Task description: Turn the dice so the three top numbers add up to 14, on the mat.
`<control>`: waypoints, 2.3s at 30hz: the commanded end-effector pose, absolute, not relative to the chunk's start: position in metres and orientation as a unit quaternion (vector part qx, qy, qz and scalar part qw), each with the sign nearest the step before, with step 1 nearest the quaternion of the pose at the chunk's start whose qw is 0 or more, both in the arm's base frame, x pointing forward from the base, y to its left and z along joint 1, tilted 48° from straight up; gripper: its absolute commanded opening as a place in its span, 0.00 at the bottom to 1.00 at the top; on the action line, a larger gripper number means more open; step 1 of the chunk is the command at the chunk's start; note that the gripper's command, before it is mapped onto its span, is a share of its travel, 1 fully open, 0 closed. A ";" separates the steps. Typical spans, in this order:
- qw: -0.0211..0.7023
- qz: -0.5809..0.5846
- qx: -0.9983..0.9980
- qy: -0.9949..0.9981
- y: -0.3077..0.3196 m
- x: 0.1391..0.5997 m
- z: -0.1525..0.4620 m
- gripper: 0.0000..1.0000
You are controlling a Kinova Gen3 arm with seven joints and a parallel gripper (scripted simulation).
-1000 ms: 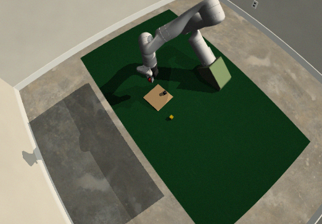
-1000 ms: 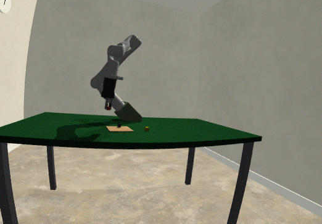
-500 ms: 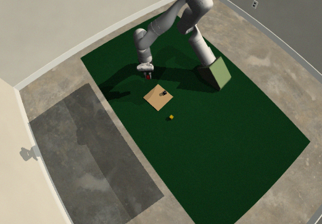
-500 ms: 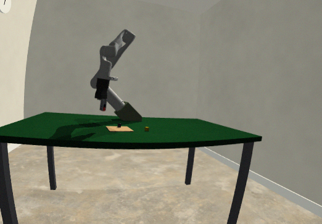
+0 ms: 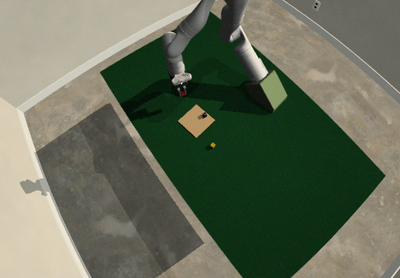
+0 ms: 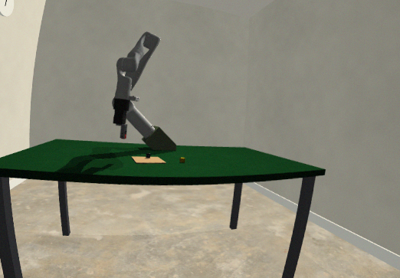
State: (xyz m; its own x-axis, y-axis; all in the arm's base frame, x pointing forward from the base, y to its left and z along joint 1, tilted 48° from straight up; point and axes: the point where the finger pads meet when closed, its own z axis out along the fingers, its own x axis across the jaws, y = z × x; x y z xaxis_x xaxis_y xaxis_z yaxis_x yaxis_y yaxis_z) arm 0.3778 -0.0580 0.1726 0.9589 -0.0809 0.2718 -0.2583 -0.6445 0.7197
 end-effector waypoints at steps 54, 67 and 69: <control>0.443 0.041 0.893 0.068 -0.075 0.376 0.179 0.40; 0.587 0.029 0.807 0.056 -0.071 0.376 0.174 0.40; 0.619 0.030 0.783 0.053 -0.070 0.376 0.173 0.40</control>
